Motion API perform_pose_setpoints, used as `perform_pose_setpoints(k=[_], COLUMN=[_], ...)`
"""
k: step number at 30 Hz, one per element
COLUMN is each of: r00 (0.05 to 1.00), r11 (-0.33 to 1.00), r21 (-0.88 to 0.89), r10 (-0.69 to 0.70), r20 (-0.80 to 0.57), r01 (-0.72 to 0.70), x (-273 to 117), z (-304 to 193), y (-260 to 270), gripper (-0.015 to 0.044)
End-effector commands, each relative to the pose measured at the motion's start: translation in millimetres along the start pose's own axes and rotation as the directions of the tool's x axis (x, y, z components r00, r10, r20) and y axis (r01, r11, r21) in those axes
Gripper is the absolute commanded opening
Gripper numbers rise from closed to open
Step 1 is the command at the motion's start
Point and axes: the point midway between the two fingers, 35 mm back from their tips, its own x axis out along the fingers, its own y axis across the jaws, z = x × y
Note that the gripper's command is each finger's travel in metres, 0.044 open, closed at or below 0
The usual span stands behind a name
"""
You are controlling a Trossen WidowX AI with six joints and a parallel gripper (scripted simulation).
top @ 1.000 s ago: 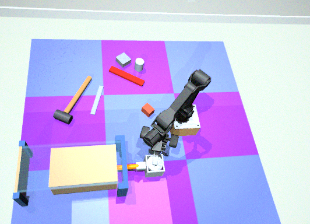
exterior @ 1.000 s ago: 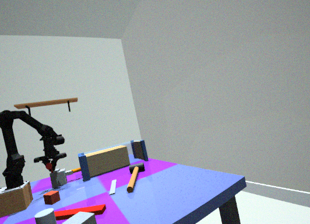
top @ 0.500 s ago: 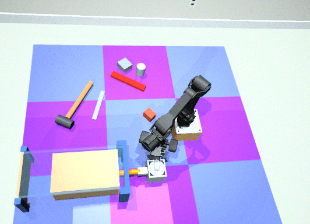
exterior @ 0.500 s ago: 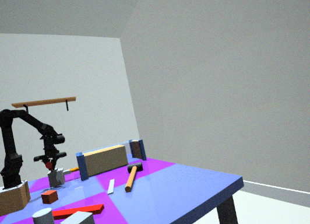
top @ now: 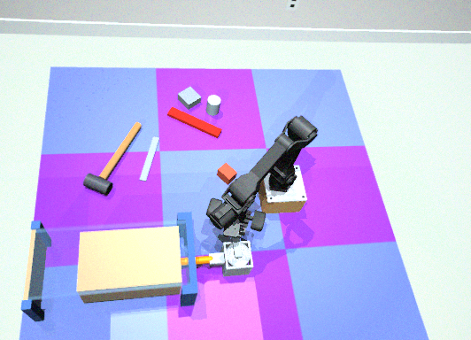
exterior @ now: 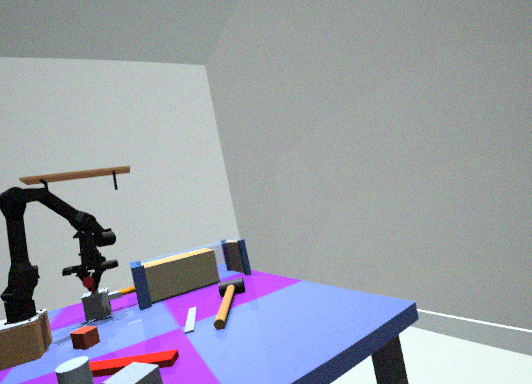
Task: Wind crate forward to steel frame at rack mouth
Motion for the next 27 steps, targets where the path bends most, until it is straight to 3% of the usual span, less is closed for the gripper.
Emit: perform_pose_setpoints(k=[1,27], r00=[0.999,0.998], r11=[0.999,0.999], r21=[0.011,0.011], r10=[-0.05,-0.052], r20=[0.02,0.022], r01=[0.05,0.052], x=[-4.4,-6.2], z=[8.5,27.9], y=[-17.4,-36.1], gripper=[0.0,0.0])
